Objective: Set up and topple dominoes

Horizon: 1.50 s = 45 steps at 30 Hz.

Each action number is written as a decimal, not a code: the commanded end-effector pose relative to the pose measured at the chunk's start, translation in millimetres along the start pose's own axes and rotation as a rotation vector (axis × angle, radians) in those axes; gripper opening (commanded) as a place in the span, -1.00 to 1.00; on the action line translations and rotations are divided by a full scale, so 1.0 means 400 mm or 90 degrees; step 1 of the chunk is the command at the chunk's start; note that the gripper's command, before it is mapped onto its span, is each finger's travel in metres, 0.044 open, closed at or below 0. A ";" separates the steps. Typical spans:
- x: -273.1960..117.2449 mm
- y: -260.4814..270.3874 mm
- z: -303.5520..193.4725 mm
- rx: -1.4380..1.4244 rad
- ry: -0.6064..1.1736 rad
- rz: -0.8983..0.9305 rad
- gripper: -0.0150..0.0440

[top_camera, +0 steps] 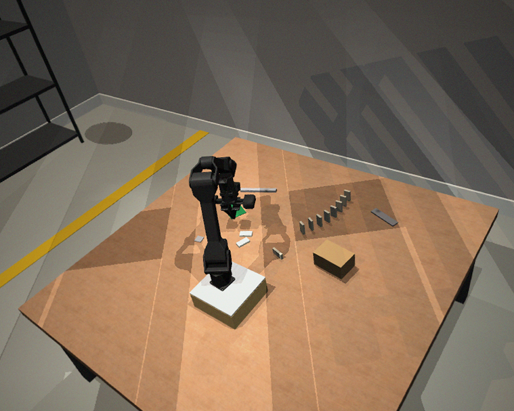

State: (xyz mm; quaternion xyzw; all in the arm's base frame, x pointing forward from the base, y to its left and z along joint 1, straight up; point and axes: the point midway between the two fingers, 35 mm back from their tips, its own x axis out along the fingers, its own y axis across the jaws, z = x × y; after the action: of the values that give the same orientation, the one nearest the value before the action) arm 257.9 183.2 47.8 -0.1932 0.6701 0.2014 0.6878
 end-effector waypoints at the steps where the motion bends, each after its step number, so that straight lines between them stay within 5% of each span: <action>1: 0.000 -0.002 0.000 -0.004 0.001 -0.004 -0.49; 10: 0.201 0.007 -0.010 -0.004 0.001 -0.003 -0.49; 38: 0.201 -0.087 -0.004 -0.004 0.001 -0.005 -0.49; 45: 0.006 -0.139 -0.003 -0.001 0.001 -0.007 -0.49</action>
State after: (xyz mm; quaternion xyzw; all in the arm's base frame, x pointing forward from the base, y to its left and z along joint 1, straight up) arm 275.9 146.6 2.5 -0.1983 0.6825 0.1988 0.6748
